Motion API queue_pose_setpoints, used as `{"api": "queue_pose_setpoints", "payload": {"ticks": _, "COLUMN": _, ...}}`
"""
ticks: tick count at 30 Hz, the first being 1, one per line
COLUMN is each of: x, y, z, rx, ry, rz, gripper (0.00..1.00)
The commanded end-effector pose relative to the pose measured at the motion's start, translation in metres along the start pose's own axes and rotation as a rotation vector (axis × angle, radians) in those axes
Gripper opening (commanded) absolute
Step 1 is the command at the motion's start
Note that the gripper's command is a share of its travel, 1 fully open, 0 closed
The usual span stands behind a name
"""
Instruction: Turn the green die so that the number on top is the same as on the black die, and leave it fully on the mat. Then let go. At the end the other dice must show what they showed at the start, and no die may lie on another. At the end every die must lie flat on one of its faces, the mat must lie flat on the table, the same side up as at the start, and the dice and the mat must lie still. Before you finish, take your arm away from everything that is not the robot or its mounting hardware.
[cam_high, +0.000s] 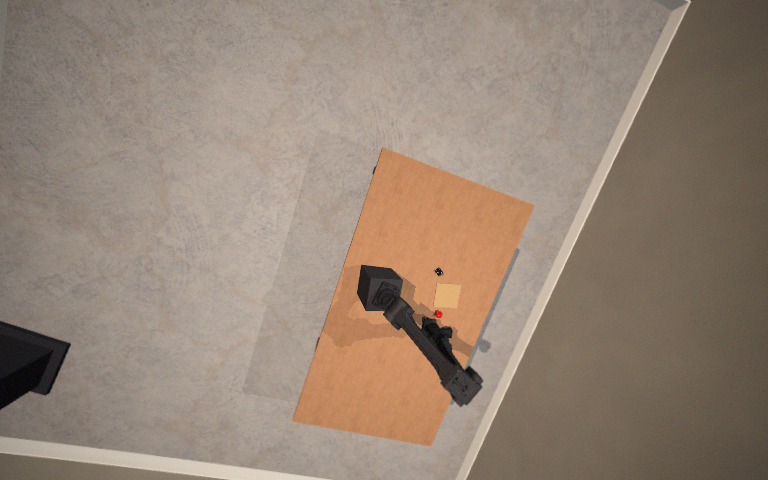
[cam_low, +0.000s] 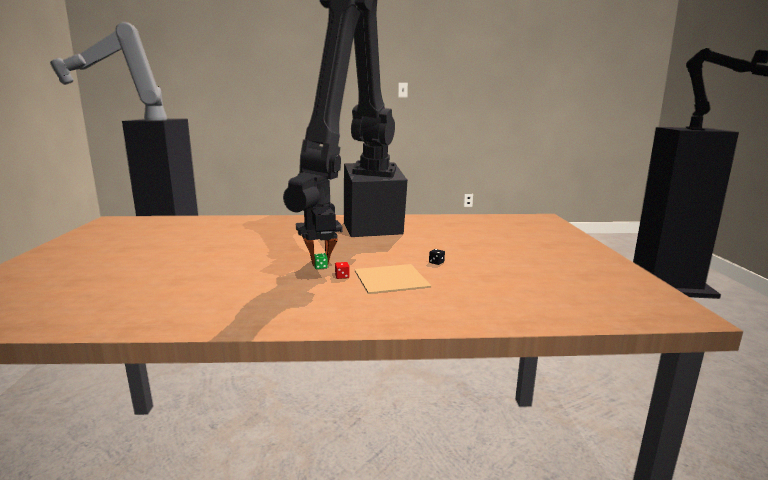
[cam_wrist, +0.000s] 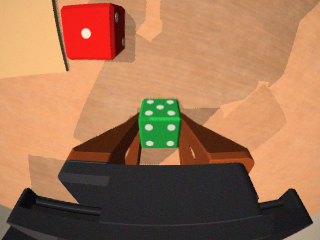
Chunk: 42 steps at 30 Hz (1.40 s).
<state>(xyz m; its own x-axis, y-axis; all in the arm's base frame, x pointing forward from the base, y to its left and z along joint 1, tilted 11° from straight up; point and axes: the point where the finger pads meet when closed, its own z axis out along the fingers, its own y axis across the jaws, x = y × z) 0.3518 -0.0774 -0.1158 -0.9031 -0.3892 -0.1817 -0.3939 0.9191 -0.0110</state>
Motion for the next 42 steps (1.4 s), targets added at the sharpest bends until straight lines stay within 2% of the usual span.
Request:
{"api": "queue_pose_setpoints", "payload": {"ticks": 1, "x": -0.003, "y": -0.003, "z": -0.015, "rx": 0.012, "ry": -0.014, "rz": 0.002, "gripper": 0.25}}
{"api": "queue_pose_setpoints", "payload": {"ticks": 4, "x": -0.001, "y": -0.005, "z": -0.032, "rx": 0.013, "ry": -0.014, "rz": 0.001, "gripper": 0.25}}
{"api": "queue_pose_setpoints", "payload": {"ticks": 6, "x": -0.001, "y": -0.005, "z": -0.032, "rx": 0.013, "ry": -0.014, "rz": 0.001, "gripper": 0.25}}
{"api": "queue_pose_setpoints", "payload": {"ticks": 14, "x": -0.018, "y": -0.017, "z": -0.097, "rx": 0.036, "ry": -0.044, "rz": -0.004, "gripper": 0.25}}
{"api": "queue_pose_setpoints", "payload": {"ticks": 18, "x": -0.019, "y": -0.016, "z": -0.112, "rx": 0.036, "ry": -0.046, "rz": -0.011, "gripper": 0.25}}
{"api": "queue_pose_setpoints", "payload": {"ticks": 21, "x": 0.000, "y": -0.002, "z": -0.097, "rx": -0.004, "ry": 0.004, "rz": -0.005, "gripper": 0.25}}
{"api": "queue_pose_setpoints", "payload": {"ticks": 25, "x": -0.003, "y": -0.004, "z": -0.097, "rx": 0.006, "ry": -0.008, "rz": -0.006, "gripper": 0.25}}
{"api": "queue_pose_setpoints", "payload": {"ticks": 27, "x": -0.007, "y": -0.006, "z": -0.105, "rx": 0.023, "ry": -0.028, "rz": -0.009, "gripper": 0.25}}
{"api": "queue_pose_setpoints", "payload": {"ticks": 30, "x": -0.006, "y": -0.005, "z": -0.102, "rx": 0.015, "ry": -0.019, "rz": -0.012, "gripper": 0.25}}
{"api": "queue_pose_setpoints", "payload": {"ticks": 33, "x": -0.027, "y": -0.004, "z": -0.102, "rx": 0.024, "ry": -0.026, "rz": -0.106, "gripper": 0.25}}
{"api": "queue_pose_setpoints", "payload": {"ticks": 35, "x": -0.038, "y": 0.006, "z": -0.101, "rx": 0.021, "ry": -0.020, "rz": -0.233, "gripper": 0.25}}
{"api": "queue_pose_setpoints", "payload": {"ticks": 38, "x": -0.047, "y": 0.016, "z": -0.100, "rx": 0.018, "ry": -0.016, "rz": -0.341, "gripper": 0.25}}
{"api": "queue_pose_setpoints", "payload": {"ticks": 41, "x": -0.048, "y": 0.017, "z": -0.100, "rx": 0.018, "ry": -0.016, "rz": -0.354, "gripper": 0.25}}
{"api": "queue_pose_setpoints", "payload": {"ticks": 42, "x": -0.058, "y": 0.027, "z": -0.099, "rx": 0.015, "ry": -0.012, "rz": -0.467, "gripper": 0.25}}
